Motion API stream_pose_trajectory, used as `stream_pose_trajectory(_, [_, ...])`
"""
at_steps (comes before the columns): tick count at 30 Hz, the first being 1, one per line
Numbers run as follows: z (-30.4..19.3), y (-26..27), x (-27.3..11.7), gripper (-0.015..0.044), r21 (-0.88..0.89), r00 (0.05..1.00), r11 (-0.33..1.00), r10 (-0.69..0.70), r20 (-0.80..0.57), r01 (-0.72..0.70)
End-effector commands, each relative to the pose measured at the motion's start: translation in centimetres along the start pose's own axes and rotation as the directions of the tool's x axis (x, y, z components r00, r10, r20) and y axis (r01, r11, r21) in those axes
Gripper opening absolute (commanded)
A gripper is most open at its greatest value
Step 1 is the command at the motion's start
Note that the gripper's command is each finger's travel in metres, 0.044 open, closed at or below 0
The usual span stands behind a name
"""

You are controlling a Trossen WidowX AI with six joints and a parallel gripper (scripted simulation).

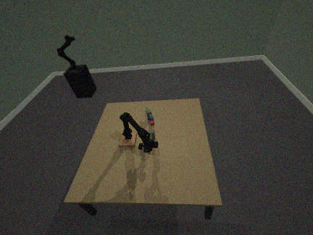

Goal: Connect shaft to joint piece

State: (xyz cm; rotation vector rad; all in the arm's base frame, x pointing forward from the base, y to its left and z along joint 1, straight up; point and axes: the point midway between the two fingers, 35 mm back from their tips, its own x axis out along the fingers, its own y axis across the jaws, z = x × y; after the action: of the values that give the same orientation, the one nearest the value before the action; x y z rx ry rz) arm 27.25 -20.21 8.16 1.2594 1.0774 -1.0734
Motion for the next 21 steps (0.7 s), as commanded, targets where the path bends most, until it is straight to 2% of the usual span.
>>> stream_pose_trajectory(1, [0.04, -0.04, 0.00, 0.0067, 0.003, 1.000, 1.000, -0.029, 0.004, 0.029])
stream_pose_trajectory(18, [-0.05, -0.03, -0.01, 0.0067, 0.003, 0.990, 0.990, -0.139, 0.003, 0.139])
stream_pose_trajectory(21, [-0.09, 0.00, -0.02, 0.0047, 0.000, 0.992, 0.992, -0.126, -0.001, 0.126])
